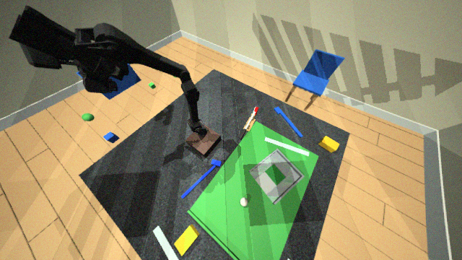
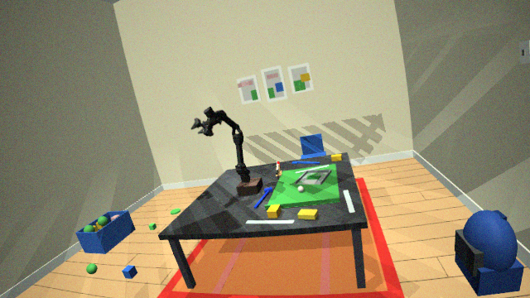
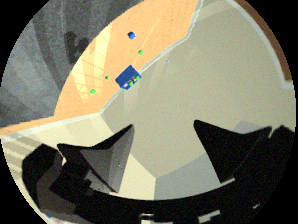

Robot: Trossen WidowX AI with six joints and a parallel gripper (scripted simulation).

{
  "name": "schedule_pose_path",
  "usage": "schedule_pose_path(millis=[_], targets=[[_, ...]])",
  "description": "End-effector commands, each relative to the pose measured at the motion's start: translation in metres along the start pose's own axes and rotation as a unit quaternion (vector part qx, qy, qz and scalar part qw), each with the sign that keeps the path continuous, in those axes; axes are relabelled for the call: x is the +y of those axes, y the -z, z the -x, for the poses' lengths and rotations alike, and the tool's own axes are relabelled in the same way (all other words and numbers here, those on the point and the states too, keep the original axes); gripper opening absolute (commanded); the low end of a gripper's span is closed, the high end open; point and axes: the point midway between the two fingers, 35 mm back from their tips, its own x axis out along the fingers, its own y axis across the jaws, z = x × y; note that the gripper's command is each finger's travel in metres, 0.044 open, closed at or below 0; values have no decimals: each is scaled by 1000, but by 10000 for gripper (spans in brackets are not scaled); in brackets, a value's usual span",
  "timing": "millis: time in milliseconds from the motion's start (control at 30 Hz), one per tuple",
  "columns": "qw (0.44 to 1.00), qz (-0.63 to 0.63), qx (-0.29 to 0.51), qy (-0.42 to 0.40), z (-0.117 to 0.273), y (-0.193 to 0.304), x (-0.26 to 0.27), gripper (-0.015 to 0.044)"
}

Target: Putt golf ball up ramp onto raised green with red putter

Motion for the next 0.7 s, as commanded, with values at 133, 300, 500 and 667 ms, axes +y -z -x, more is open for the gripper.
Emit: schedule_pose_path(millis=[133,300,500,667], targets=[[995,12,-79,53,13,-49,-23,440],[974,33,-192,119,47,-119,-46,440],[930,53,-317,177,107,-193,-52,440],[887,95,-397,218,159,-237,-44,440]])
